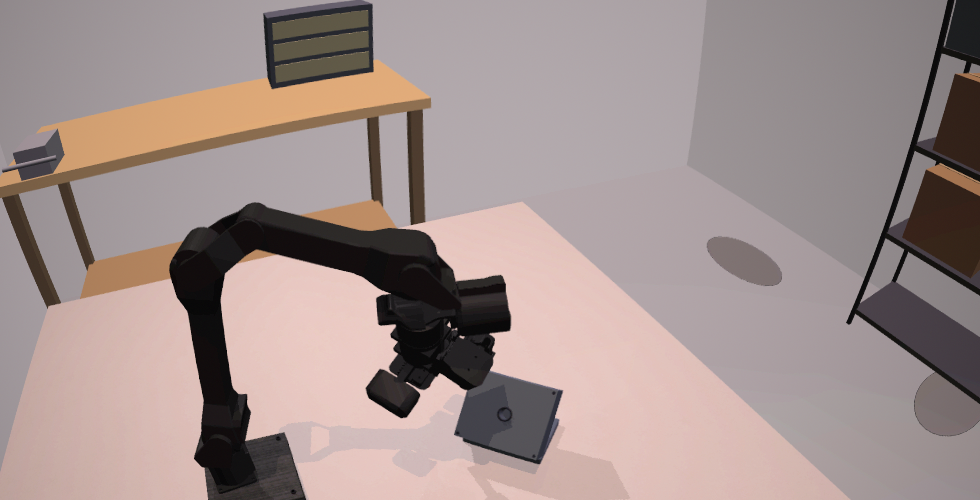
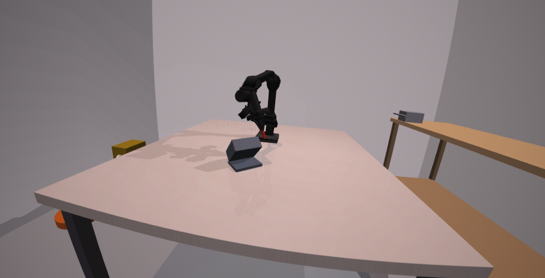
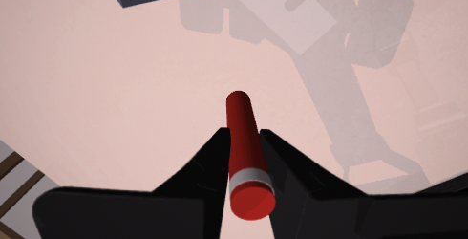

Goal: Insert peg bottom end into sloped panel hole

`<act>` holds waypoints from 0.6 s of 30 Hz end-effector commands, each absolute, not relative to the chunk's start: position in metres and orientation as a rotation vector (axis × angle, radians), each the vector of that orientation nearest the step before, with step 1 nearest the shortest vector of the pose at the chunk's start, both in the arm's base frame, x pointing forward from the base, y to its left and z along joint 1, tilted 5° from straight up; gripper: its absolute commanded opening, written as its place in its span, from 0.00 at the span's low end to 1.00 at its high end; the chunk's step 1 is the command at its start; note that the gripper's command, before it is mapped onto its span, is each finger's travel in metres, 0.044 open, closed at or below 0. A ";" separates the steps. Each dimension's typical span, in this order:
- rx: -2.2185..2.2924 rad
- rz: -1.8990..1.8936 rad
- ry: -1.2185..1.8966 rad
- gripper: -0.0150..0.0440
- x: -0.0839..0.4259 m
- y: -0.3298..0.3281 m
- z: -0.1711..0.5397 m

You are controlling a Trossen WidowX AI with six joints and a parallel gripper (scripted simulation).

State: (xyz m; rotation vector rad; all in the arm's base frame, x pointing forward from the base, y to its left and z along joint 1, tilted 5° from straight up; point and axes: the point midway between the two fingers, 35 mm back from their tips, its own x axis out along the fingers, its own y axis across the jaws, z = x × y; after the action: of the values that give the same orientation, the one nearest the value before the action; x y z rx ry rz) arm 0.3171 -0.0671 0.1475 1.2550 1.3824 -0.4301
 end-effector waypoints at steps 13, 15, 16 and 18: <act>1.387 -0.451 1.330 0.25 0.320 -0.088 0.150; 1.402 -0.453 1.323 0.25 0.320 -0.091 0.151; 1.410 -0.454 1.320 0.25 0.320 -0.092 0.151; 1.425 -0.457 1.313 0.25 0.320 -0.095 0.151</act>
State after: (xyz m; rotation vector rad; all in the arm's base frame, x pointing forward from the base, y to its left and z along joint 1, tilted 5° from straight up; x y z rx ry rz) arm 0.3193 -0.0908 0.1502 1.3951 1.3261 -0.4540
